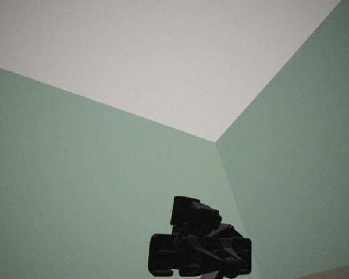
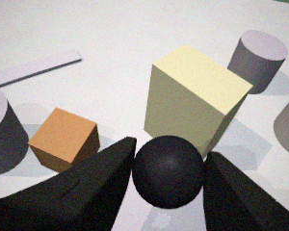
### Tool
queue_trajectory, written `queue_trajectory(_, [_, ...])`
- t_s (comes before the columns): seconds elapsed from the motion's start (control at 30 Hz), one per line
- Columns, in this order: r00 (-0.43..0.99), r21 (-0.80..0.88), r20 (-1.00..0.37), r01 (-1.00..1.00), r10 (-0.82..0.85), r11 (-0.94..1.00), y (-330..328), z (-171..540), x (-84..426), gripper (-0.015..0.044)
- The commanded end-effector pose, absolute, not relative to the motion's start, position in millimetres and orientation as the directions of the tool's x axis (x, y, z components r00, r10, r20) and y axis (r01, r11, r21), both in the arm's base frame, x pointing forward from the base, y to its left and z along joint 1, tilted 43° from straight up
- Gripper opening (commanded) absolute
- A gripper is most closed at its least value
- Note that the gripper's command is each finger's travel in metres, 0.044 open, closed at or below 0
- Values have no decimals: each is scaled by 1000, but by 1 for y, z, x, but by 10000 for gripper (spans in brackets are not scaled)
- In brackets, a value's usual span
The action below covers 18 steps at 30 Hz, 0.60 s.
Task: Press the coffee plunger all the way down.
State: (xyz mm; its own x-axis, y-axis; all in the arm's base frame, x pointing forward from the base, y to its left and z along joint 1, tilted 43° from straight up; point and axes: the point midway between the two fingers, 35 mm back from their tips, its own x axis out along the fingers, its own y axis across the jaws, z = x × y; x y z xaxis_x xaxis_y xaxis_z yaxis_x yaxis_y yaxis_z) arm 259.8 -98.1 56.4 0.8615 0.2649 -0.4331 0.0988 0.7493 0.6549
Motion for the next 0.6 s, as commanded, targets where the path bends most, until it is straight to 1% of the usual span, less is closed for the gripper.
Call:
queue_trajectory(0.0, [855,664,-439,102,276,741,-95,53,260,113])
queue_trajectory(0.33, [862,655,-433,99,265,749,-98,56,260,113])
queue_trajectory(0.57, [862,655,-433,99,265,749,-98,56,260,297])
